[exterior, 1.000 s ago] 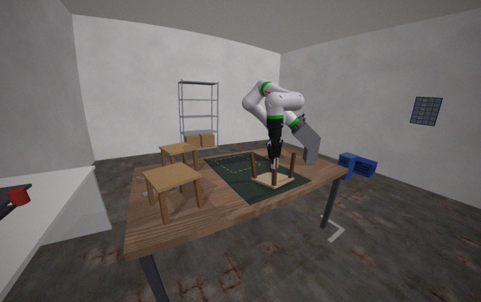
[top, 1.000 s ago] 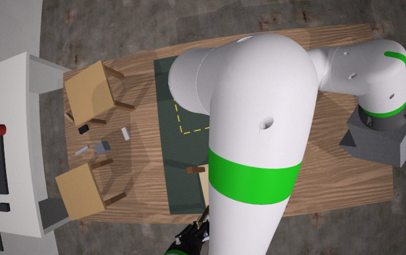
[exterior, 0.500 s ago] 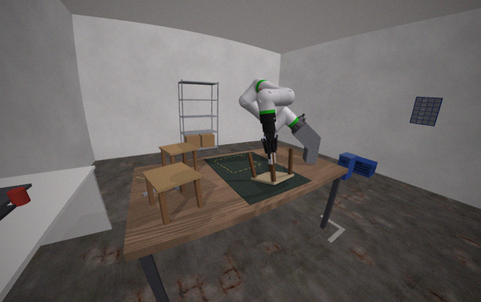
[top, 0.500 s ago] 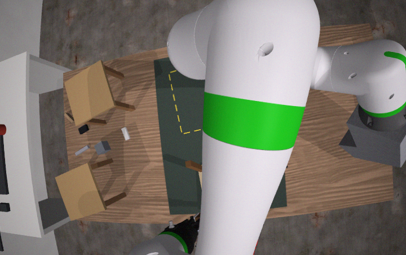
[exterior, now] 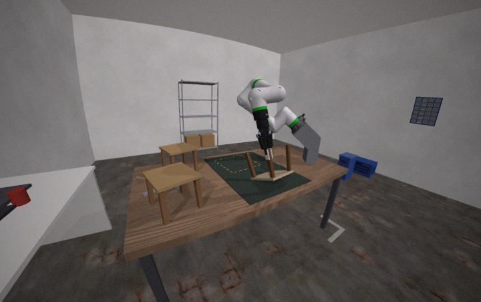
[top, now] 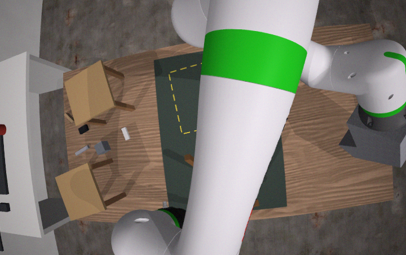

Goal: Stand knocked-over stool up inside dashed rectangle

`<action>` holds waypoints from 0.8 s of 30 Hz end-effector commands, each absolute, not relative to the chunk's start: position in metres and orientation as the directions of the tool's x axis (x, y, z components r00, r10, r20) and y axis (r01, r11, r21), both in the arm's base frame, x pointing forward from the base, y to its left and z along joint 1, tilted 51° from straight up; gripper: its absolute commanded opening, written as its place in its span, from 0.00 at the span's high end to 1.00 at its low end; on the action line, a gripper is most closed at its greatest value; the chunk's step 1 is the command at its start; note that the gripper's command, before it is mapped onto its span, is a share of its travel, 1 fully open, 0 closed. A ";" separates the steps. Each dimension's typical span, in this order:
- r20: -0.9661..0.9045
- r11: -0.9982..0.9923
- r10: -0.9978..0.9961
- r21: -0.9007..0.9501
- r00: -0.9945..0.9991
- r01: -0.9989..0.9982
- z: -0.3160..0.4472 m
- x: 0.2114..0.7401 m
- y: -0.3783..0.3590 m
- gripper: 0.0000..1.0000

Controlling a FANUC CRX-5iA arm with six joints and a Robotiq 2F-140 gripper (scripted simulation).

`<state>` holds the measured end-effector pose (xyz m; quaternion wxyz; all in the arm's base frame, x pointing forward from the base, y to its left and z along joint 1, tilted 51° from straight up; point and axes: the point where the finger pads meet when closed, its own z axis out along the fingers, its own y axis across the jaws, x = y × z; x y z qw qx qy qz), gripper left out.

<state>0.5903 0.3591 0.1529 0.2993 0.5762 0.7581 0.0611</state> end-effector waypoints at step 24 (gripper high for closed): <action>-0.235 0.344 0.935 0.434 -0.264 0.833 0.193 0.577 0.333 0.90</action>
